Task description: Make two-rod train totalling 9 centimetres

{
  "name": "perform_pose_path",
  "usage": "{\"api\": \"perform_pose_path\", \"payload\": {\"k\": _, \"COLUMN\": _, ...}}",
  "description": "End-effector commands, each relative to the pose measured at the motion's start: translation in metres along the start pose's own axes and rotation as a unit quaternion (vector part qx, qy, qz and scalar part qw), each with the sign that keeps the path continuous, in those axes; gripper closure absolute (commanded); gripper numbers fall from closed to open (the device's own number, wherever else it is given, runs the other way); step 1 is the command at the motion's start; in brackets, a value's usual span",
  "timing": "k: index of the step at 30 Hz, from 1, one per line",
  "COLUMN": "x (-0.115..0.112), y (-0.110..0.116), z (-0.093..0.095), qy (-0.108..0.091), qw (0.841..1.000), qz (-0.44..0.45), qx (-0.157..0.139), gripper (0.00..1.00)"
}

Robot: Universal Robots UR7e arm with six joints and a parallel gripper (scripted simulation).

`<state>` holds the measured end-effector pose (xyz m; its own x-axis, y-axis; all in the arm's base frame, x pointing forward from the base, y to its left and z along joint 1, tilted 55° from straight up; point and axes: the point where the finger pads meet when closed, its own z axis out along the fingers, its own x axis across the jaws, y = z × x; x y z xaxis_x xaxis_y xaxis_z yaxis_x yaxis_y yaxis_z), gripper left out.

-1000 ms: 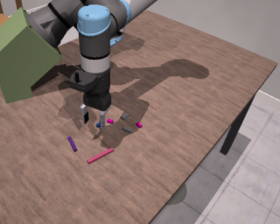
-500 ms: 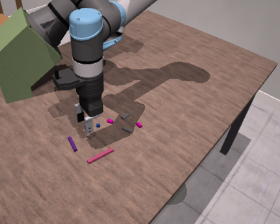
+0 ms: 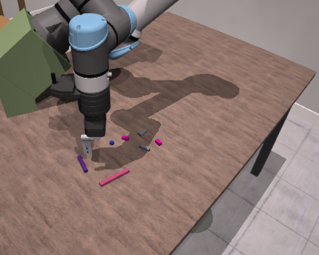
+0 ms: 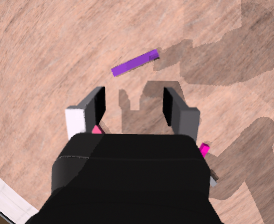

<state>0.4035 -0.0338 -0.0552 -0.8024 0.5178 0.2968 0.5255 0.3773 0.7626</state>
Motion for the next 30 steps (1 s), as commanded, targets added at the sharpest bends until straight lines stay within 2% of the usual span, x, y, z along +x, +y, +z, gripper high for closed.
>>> {"api": "perform_pose_path", "payload": {"k": 1, "x": 0.000, "y": -0.005, "z": 0.001, "qy": 0.000, "qw": 0.997, "qz": 0.071, "qx": 0.000, "gripper": 0.00}}
{"api": "perform_pose_path", "payload": {"k": 9, "x": 0.001, "y": -0.012, "z": 0.003, "qy": 0.000, "qw": 0.979, "qz": 0.202, "qx": 0.000, "gripper": 0.00}}
{"api": "perform_pose_path", "payload": {"k": 11, "x": 0.001, "y": -0.012, "z": 0.003, "qy": 0.000, "qw": 0.979, "qz": 0.202, "qx": 0.000, "gripper": 0.00}}
{"api": "perform_pose_path", "payload": {"k": 26, "x": 0.001, "y": -0.021, "z": 0.007, "qy": 0.000, "qw": 0.922, "qz": 0.386, "qx": 0.000, "gripper": 0.00}}
{"api": "perform_pose_path", "payload": {"k": 28, "x": 0.001, "y": -0.021, "z": 0.007, "qy": 0.000, "qw": 0.922, "qz": 0.386, "qx": 0.000, "gripper": 0.00}}
{"api": "perform_pose_path", "payload": {"k": 30, "x": 0.001, "y": -0.021, "z": 0.008, "qy": 0.000, "qw": 0.915, "qz": 0.404, "qx": 0.000, "gripper": 0.00}}
